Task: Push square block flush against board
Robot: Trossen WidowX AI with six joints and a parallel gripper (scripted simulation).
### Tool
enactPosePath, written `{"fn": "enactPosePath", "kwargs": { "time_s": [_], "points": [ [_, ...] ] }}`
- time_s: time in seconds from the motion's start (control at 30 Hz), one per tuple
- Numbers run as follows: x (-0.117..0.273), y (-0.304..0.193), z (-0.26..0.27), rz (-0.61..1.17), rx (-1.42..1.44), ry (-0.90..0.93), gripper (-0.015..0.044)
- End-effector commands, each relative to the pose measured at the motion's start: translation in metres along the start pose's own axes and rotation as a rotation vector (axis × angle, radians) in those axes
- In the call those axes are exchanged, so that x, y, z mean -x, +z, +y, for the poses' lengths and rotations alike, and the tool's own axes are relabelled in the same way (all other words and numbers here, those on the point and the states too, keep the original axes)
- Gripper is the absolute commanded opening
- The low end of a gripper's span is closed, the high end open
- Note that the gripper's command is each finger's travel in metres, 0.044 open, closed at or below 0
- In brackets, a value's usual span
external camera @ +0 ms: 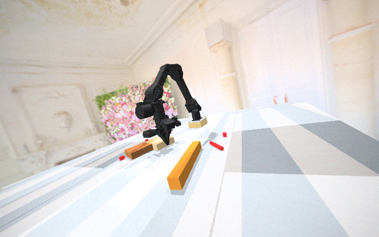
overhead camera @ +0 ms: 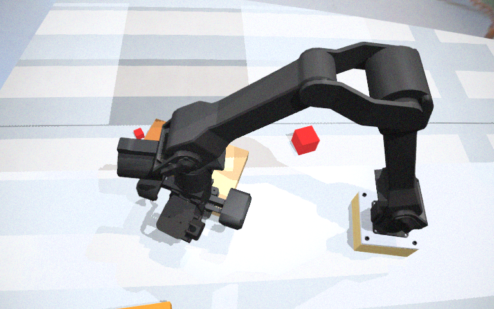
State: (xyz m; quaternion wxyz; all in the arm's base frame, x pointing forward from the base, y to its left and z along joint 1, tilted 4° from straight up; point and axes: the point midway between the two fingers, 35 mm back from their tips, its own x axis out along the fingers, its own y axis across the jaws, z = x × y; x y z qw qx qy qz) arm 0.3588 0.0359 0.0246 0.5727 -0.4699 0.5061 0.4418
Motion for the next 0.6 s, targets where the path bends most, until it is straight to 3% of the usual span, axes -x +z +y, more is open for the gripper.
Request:
{"fn": "enactPosePath", "kwargs": {
  "time_s": [0.0,0.57],
  "points": [
    [-0.001,-0.010,0.000,0.014,-0.007,0.002,0.0000],
    [-0.001,-0.001,-0.001,0.013,-0.007,0.002,0.0000]
  ]
}}
